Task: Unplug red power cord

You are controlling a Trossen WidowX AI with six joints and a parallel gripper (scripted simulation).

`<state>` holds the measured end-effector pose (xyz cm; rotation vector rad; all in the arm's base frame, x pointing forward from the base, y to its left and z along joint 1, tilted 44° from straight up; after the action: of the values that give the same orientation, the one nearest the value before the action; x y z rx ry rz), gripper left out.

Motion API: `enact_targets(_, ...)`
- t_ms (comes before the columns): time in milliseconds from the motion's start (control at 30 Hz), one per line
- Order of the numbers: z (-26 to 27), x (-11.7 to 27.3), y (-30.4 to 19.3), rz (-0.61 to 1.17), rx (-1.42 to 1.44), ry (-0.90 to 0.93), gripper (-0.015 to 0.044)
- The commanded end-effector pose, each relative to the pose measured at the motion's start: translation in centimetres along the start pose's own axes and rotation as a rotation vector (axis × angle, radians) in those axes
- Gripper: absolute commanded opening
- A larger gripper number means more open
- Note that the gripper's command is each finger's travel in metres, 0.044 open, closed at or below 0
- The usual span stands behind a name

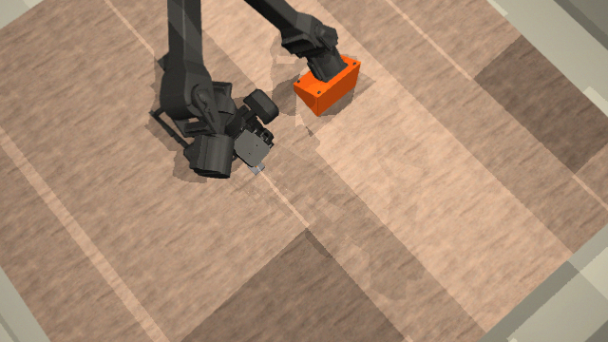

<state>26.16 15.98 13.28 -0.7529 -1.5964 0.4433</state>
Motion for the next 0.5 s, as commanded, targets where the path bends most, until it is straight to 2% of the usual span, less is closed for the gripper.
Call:
enact_targets(0,-0.2,0.0,-0.8,0.001,-0.001,-0.001,0.016)
enact_targets(467,-0.6,0.1,-3.0,0.003,0.0,-0.001,0.016)
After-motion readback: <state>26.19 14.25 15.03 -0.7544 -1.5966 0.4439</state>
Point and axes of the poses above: the point midway between the two fingers, 35 mm back from their tips, its own x axis back along the fingers, its own z axis across the jaws, y = z × x, the point moved 10 cm from there along x, back along the fingers, and after that the axes turned 15 degrees about -x, right-handed, at the moved point
